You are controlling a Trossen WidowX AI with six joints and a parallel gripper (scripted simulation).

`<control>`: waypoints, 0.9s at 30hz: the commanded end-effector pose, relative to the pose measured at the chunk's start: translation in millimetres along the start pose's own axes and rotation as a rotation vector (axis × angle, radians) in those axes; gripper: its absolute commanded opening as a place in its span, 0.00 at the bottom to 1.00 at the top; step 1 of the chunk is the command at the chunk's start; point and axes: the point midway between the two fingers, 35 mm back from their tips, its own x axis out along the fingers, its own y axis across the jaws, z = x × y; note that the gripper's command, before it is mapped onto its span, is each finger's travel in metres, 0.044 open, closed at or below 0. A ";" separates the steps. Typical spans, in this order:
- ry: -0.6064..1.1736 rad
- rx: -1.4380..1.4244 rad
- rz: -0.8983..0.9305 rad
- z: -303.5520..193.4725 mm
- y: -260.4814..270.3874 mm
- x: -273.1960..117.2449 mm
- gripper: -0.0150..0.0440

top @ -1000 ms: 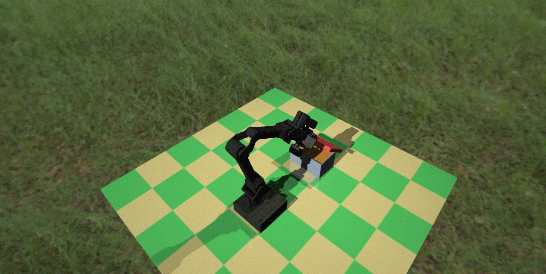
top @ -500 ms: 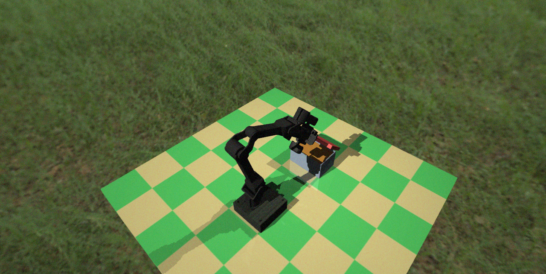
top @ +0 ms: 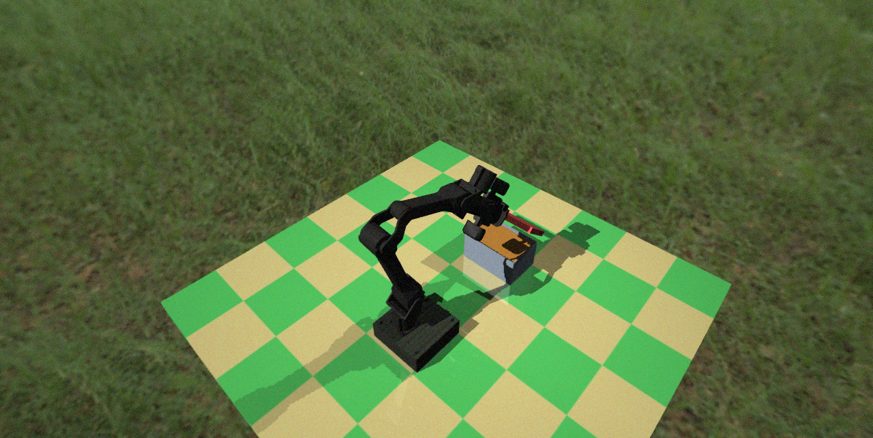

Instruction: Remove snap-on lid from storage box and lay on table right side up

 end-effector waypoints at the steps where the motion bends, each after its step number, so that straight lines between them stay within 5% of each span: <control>1: -0.001 0.000 0.020 0.1 7.7 -5.0 0.25; 27: -0.004 -0.003 0.020 42.8 -1.9 -4.1 0.25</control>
